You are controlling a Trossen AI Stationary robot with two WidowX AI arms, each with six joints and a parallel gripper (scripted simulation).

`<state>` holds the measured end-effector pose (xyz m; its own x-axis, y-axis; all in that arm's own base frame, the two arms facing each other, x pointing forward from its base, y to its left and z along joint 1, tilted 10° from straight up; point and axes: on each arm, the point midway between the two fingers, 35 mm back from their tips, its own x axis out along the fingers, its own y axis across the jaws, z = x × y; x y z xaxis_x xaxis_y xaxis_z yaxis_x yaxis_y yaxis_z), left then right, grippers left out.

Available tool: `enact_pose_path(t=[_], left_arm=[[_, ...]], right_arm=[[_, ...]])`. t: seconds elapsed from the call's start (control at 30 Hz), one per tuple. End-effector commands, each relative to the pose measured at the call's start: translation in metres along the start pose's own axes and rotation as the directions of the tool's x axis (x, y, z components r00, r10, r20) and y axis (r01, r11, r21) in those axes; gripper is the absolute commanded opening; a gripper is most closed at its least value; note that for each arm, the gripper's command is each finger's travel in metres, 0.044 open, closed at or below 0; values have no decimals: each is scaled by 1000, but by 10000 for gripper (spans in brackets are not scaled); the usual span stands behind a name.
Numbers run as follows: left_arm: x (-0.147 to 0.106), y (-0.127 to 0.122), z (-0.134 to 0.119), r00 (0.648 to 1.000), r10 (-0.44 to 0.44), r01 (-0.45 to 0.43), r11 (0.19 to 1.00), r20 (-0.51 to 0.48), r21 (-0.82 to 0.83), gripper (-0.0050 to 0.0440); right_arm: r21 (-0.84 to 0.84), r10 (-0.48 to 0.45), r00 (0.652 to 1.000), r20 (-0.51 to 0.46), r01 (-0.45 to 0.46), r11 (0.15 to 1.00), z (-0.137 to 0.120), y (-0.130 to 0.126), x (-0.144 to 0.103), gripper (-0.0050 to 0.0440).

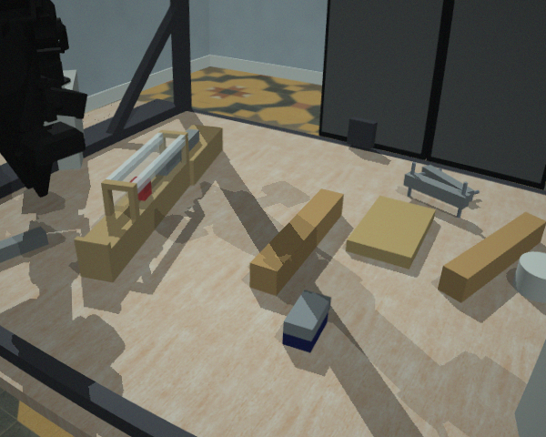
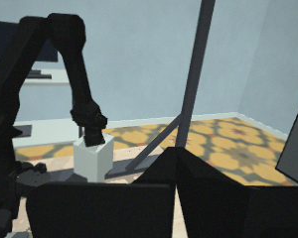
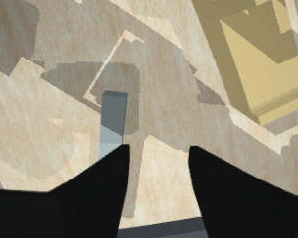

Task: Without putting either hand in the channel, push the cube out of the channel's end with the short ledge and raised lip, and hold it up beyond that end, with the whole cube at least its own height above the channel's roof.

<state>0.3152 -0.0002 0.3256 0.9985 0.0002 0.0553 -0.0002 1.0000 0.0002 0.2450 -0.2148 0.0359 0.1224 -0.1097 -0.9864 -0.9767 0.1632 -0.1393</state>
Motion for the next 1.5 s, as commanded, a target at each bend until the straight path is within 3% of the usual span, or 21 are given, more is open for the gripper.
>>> enact_pose_path(t=[0.0,0.2,0.97,1.47], left_arm=[[-2,0,10,1000,1,-1,1000,26,-4,0],[-2,0,10,1000,1,-1,1000,26,-4,0],[-2,0,10,1000,1,-1,1000,26,-4,0],[-2,0,10,1000,1,-1,1000,26,-4,0]], right_arm=[[48,-8,1000,-4,8,999,-36,17,23,150],[84,-25,999,-20,27,996,-63,33,38,150],[91,-11,999,-33,14,996,-61,35,33,150],[94,-5,1000,-30,8,996,-60,36,58,150]])
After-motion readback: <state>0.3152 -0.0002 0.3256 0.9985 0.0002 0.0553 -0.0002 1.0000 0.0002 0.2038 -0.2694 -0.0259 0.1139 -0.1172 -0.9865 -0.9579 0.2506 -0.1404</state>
